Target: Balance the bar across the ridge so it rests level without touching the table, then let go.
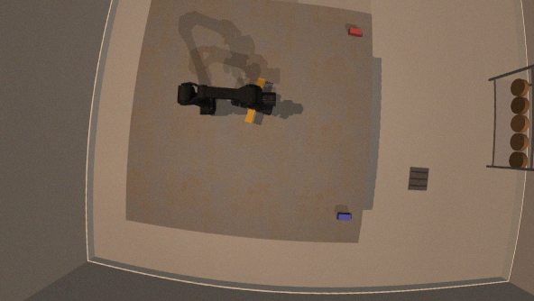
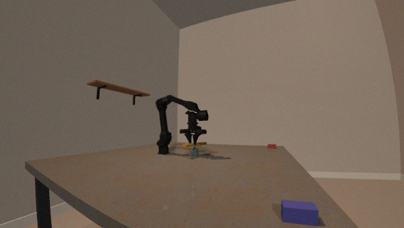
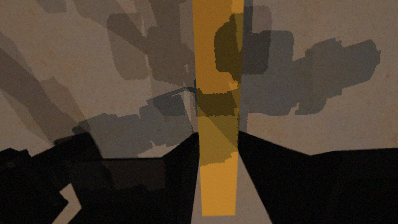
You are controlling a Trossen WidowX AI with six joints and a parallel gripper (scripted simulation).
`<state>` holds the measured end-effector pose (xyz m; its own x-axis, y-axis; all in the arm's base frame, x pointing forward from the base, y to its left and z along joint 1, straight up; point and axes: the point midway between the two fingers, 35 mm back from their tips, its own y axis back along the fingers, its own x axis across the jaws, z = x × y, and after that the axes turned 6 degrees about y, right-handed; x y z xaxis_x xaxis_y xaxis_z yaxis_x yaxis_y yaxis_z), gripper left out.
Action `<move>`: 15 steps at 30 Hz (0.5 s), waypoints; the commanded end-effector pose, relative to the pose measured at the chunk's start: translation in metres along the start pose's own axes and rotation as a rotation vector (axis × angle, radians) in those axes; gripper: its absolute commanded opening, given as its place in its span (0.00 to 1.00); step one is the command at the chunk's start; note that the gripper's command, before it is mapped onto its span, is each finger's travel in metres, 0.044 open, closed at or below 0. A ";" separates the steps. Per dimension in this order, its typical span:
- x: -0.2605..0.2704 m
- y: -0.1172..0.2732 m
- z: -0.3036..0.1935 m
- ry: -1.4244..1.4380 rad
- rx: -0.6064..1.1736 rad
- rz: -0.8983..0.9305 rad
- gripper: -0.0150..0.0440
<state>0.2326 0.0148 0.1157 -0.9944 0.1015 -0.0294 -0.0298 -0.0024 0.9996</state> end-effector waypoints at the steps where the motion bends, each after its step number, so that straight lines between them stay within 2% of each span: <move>1: 0.000 -0.003 0.000 0.006 0.001 0.005 0.25; 15: 0.001 -0.002 0.000 0.006 0.001 0.005 0.25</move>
<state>0.2322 0.0148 0.1138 -0.9945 0.1013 -0.0259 -0.0263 -0.0022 0.9997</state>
